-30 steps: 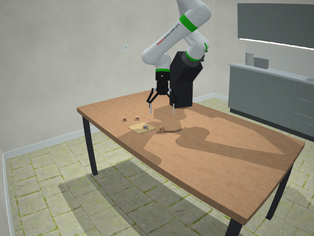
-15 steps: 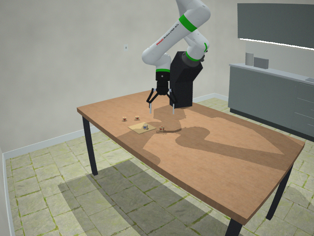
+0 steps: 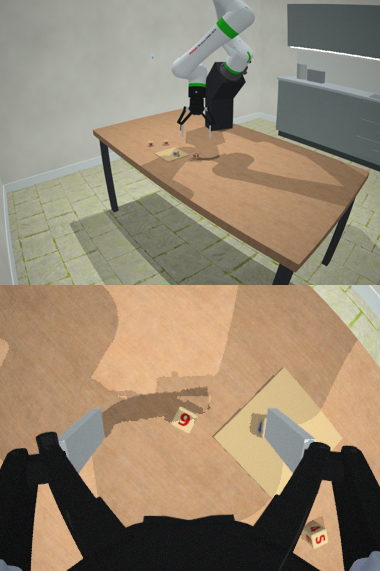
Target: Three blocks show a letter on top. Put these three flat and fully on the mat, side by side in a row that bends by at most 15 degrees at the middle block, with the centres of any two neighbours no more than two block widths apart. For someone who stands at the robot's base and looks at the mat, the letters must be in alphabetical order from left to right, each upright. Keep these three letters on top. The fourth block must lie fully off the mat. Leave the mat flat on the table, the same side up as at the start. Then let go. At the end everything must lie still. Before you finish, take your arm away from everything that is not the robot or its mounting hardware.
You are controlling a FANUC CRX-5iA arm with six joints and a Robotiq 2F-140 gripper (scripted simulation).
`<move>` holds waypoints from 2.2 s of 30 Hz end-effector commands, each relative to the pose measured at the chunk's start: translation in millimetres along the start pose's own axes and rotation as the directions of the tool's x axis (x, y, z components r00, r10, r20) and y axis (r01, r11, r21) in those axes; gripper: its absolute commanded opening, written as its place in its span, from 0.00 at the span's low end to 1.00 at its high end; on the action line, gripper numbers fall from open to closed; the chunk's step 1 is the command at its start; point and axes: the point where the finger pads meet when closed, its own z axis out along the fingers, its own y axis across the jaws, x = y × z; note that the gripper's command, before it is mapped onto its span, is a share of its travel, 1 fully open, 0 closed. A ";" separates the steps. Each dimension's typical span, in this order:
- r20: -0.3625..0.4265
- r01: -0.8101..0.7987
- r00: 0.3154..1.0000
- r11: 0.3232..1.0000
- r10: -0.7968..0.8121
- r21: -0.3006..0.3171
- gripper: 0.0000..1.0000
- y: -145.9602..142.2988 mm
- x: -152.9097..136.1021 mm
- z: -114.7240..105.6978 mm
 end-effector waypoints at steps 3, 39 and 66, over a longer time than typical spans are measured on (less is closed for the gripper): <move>0.000 0.000 1.000 1.000 0.000 0.000 1.00 0.2 0.0 -0.1; 0.001 0.001 1.000 1.000 -0.001 -0.001 1.00 109.9 -25.6 29.5; 0.001 0.001 1.000 1.000 -0.001 -0.001 1.00 109.9 -25.6 29.5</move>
